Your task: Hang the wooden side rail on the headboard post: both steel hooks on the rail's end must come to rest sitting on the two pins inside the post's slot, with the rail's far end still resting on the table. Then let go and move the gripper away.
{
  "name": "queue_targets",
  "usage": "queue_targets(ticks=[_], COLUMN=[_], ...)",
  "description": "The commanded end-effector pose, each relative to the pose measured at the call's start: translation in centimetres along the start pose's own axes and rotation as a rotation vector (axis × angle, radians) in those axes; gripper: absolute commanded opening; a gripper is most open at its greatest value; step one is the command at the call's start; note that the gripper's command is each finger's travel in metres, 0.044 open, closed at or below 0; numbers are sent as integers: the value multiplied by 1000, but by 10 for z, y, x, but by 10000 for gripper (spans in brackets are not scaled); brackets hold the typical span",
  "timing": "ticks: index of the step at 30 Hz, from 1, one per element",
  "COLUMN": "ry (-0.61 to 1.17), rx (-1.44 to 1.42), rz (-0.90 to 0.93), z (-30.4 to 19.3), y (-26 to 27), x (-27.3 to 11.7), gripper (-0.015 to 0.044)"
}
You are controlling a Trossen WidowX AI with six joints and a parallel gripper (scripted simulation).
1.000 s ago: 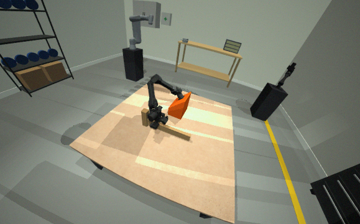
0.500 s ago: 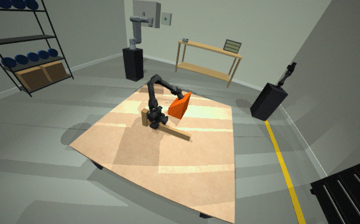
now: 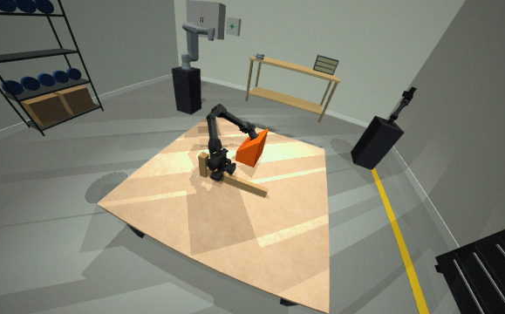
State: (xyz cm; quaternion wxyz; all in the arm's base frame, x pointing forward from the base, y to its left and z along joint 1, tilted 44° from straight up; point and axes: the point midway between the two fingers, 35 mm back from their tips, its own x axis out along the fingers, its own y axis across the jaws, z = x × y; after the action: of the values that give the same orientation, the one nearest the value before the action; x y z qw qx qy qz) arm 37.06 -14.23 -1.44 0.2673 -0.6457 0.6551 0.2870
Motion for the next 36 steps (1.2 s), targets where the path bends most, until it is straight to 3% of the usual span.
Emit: queue_targets(ticks=[1, 11, 16, 36], ry=[0, 0, 1, 1], rx=[0, 0, 4, -3], rz=[0, 0, -4, -5], z=[0, 0, 0, 29], y=[0, 0, 0, -1], x=[0, 0, -29, -40], gripper=[53, 315, 440, 440])
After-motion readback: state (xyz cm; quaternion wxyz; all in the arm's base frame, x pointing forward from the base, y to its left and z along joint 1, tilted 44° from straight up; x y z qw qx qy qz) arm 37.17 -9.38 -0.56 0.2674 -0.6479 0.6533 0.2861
